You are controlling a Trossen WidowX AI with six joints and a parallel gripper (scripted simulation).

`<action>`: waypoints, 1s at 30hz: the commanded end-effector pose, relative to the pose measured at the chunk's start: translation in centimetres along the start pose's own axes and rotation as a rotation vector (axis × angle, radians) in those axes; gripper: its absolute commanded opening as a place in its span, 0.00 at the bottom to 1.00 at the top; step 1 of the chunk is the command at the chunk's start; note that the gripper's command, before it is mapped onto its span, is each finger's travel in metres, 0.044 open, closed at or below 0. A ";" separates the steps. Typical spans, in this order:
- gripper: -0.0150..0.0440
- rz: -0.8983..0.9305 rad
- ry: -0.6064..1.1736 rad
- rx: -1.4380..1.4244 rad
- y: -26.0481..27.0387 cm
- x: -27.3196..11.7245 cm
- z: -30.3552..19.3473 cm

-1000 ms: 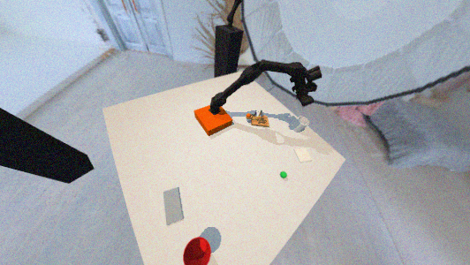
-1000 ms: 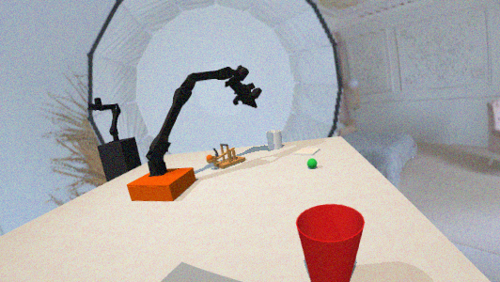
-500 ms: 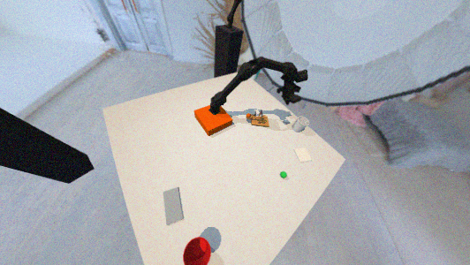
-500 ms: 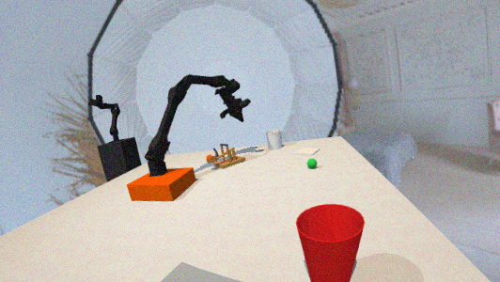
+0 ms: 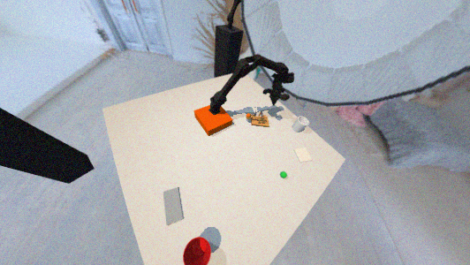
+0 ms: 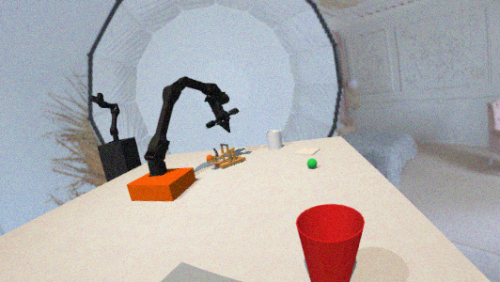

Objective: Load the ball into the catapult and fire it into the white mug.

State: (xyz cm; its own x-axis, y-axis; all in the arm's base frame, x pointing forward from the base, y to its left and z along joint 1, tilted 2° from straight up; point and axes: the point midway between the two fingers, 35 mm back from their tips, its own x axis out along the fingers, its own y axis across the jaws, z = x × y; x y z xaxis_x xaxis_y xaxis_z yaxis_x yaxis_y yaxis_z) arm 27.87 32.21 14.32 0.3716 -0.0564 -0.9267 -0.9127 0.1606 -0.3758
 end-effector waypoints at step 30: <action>0.25 -0.034 0.537 -0.914 10.9 -0.6 -12.0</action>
State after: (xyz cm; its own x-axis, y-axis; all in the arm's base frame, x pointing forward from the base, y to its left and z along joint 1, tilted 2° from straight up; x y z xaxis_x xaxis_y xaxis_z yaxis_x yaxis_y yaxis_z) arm 16.17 23.04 10.56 0.4553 -0.4907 -0.7429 -0.7994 -0.5927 -0.0984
